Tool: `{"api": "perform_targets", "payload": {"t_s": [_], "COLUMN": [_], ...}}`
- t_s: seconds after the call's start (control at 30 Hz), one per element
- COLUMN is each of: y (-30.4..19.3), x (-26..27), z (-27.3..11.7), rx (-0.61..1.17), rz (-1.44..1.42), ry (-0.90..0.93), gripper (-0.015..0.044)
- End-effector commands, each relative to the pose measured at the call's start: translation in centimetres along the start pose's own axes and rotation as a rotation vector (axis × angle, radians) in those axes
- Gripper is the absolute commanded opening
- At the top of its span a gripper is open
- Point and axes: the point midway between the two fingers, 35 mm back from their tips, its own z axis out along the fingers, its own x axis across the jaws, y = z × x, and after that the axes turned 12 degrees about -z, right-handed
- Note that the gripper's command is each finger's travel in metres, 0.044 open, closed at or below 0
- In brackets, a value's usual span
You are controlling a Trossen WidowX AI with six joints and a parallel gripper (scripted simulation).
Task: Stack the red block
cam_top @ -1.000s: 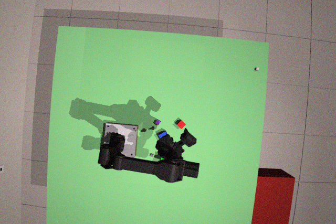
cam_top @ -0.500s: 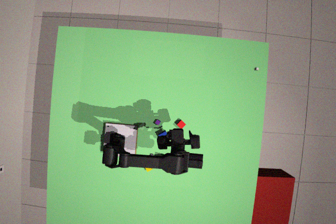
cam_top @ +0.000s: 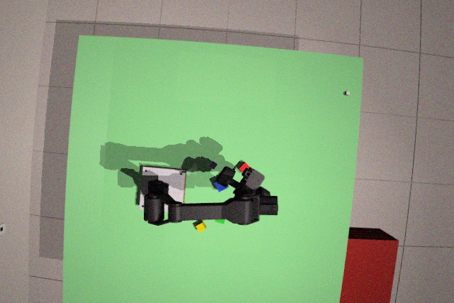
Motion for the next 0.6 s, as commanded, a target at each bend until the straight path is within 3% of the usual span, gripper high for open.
{"api": "perform_targets", "payload": {"t_s": [0.0, 0.57], "y": [-0.2, -0.5], "x": [-0.2, -1.0], "z": [1.0, 4.2], "rx": [0.036, 0.160], "rz": [0.162, 0.921], "ry": [0.002, -0.097], "gripper": [0.0440, 0.0440]}}
